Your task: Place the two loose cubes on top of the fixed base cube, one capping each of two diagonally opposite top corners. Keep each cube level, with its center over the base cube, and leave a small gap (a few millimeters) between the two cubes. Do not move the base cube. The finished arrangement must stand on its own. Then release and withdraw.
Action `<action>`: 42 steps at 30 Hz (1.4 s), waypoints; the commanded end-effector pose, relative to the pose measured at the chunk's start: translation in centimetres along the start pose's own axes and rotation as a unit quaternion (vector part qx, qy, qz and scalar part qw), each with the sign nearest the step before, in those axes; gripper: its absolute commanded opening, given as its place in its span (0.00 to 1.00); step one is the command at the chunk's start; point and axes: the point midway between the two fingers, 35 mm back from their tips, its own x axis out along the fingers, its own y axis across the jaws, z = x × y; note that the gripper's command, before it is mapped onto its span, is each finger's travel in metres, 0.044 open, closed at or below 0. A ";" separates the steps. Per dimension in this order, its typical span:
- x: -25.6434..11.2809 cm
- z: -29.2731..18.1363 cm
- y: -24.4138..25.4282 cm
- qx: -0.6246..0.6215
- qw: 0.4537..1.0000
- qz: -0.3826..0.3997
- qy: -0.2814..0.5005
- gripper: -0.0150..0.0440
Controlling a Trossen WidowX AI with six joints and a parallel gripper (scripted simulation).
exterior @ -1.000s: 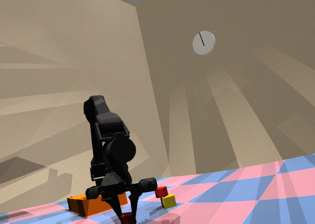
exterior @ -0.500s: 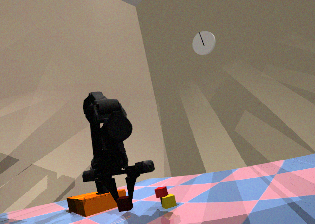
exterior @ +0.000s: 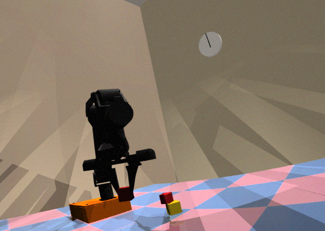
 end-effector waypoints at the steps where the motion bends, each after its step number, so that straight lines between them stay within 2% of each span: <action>1: -0.2 -0.5 0.5 -0.019 1.000 -0.003 0.001 0.43; 21: -0.2 -5.1 5.1 -0.196 0.981 0.000 0.002 0.43; 42: 0.0 -10.7 8.9 -0.376 0.927 0.003 0.003 0.43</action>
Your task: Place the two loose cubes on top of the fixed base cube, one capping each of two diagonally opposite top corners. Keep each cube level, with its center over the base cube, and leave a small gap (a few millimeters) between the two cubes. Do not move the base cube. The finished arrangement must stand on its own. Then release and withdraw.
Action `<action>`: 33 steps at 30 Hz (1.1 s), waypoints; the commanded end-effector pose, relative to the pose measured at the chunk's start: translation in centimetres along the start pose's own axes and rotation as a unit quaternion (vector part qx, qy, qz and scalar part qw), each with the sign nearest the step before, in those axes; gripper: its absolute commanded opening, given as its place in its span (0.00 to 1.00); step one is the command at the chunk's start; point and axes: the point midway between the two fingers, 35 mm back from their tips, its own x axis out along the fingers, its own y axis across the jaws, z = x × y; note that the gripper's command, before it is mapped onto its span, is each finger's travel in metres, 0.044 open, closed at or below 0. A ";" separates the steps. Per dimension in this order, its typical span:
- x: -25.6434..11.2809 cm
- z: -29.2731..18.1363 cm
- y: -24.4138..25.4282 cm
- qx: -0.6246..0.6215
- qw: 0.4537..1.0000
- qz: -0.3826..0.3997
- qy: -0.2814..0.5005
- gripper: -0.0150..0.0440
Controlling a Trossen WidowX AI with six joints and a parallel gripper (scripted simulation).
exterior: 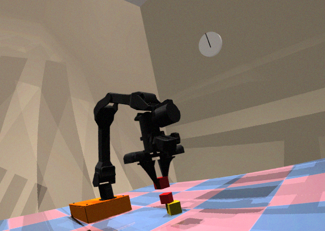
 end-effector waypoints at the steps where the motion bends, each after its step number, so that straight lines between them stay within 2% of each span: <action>1: 0.2 -0.6 1.3 -0.037 0.999 0.003 0.002 0.43; 22: 0.3 -3.5 7.0 -0.221 0.975 0.006 0.003 0.43; 33: 2.3 -3.7 7.2 -0.227 0.974 0.006 0.003 0.43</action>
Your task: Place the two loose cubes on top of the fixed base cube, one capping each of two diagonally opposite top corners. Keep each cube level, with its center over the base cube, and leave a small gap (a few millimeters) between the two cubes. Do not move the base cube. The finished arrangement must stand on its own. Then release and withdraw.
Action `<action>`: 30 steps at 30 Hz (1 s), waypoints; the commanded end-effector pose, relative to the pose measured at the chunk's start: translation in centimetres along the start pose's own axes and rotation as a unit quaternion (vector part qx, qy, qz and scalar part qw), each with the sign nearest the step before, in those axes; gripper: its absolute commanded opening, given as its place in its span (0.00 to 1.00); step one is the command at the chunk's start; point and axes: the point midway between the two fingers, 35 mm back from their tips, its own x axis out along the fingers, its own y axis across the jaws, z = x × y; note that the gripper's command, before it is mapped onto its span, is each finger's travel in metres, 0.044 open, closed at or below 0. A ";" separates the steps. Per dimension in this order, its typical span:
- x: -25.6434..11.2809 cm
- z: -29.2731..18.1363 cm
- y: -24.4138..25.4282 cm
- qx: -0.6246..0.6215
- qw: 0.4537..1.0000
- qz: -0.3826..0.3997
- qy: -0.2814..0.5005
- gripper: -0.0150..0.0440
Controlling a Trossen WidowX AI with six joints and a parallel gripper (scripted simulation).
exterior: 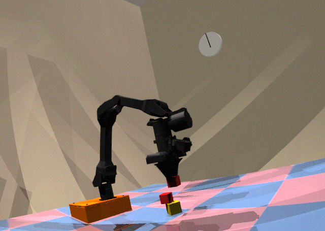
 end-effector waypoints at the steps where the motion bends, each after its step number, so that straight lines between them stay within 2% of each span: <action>1: 1.5 -0.3 0.2 -0.003 1.000 0.003 0.007 0.43; 17: 2.2 -0.4 0.2 -0.003 1.000 0.003 0.007 0.43; 30: 5.1 -0.3 0.2 -0.003 1.000 0.003 0.007 0.43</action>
